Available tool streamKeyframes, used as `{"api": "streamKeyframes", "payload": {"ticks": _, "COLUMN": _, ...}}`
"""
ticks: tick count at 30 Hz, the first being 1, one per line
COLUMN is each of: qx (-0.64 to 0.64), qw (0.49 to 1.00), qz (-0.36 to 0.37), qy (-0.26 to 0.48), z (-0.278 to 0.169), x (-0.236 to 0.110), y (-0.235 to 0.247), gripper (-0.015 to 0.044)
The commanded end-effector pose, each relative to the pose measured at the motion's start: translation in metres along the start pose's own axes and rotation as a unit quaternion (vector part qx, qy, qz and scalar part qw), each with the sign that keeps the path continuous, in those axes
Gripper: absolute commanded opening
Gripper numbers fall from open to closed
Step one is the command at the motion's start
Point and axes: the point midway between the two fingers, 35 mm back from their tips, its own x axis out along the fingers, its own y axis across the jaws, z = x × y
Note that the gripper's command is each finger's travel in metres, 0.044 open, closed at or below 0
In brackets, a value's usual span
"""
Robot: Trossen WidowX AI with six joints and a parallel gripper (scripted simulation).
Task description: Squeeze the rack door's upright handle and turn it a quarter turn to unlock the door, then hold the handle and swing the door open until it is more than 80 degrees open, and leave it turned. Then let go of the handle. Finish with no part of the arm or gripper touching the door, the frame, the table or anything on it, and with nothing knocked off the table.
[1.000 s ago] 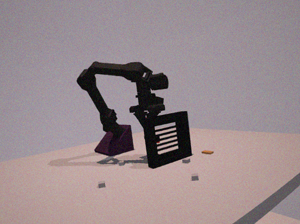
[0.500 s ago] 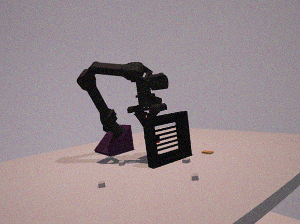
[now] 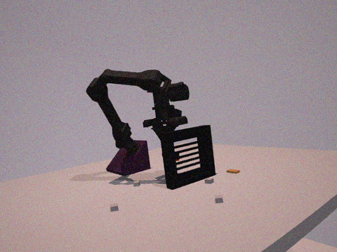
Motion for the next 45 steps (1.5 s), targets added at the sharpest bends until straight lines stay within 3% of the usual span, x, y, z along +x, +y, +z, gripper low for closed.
{"api": "streamKeyframes", "payload": {"ticks": 1, "qx": 0.014, "qw": 1.000, "qz": 0.000, "qy": 0.001, "z": 0.001, "x": 0.000, "y": 0.001, "gripper": 0.0013}}
{"api": "streamKeyframes", "payload": {"ticks": 45, "qx": 0.390, "qw": 0.921, "qz": 0.001, "qy": 0.000, "z": 0.043, "x": 0.000, "y": 0.037, "gripper": 0.0013}}
